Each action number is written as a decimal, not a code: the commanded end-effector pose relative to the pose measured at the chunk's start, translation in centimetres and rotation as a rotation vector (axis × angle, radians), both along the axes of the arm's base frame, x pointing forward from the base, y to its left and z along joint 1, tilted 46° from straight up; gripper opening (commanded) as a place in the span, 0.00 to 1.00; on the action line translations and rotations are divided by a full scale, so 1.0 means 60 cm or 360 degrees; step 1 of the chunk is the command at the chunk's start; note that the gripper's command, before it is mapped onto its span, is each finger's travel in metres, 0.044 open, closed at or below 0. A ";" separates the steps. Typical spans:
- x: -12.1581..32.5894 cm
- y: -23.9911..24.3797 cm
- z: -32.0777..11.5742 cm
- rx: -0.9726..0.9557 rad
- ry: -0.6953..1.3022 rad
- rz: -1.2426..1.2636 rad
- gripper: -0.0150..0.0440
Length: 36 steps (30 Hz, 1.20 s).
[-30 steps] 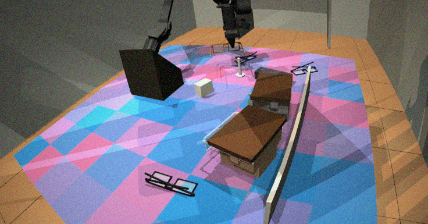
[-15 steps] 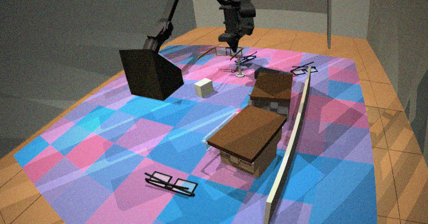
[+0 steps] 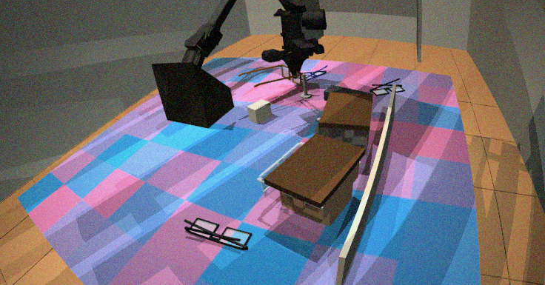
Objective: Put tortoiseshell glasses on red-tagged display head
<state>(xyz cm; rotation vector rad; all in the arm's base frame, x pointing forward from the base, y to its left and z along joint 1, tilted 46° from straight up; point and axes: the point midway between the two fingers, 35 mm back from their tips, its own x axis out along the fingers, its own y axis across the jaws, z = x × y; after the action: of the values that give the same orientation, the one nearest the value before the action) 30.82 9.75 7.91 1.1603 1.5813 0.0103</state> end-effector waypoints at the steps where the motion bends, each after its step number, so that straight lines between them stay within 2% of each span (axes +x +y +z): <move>1: -0.002 -0.028 -0.033 0.0038 0.0201 -0.0193 0.25; 18: -0.036 -0.147 -0.146 0.0256 0.1024 -0.1075 0.25; 36: -0.031 -0.136 -0.163 0.0255 0.1031 -0.1086 0.25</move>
<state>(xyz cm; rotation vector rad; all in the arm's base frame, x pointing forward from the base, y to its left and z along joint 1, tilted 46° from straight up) 29.02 1.29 -1.42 1.9040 1.6419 -0.7558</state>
